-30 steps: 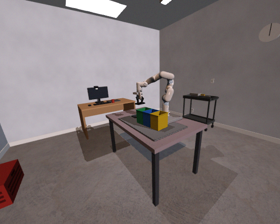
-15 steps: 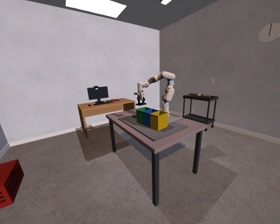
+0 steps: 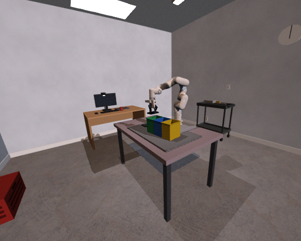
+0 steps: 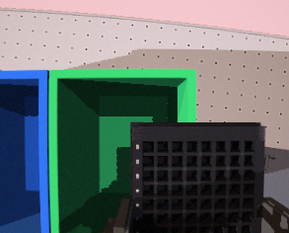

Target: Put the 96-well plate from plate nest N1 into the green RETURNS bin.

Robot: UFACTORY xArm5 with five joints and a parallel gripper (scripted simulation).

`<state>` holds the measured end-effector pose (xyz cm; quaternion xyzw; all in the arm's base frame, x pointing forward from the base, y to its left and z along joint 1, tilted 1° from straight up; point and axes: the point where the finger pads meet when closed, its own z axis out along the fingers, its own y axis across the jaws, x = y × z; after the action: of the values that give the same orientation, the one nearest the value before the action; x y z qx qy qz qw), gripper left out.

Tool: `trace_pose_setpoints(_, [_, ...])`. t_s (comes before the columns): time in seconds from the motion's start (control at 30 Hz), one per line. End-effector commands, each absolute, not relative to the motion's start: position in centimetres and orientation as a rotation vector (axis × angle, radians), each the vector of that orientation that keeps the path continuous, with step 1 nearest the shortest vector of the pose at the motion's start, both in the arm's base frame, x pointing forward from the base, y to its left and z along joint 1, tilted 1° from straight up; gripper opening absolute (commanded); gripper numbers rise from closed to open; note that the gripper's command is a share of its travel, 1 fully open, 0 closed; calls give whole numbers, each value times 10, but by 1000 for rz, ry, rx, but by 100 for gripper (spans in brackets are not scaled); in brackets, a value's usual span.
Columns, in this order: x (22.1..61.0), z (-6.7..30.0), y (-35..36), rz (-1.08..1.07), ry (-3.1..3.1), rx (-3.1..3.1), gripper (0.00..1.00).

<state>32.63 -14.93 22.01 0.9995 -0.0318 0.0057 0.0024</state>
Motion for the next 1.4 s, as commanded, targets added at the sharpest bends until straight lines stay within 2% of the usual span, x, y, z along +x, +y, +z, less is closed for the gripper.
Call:
trace_pose_setpoints(0.0, [333, 221, -135, 25, -101, 3134, 0])
trace_pose_setpoints(0.47, [350, 220, -97, 27, -101, 3136, 0])
trace_pose_setpoints(1.37, [350, 220, -96, 27, -101, 3136, 0])
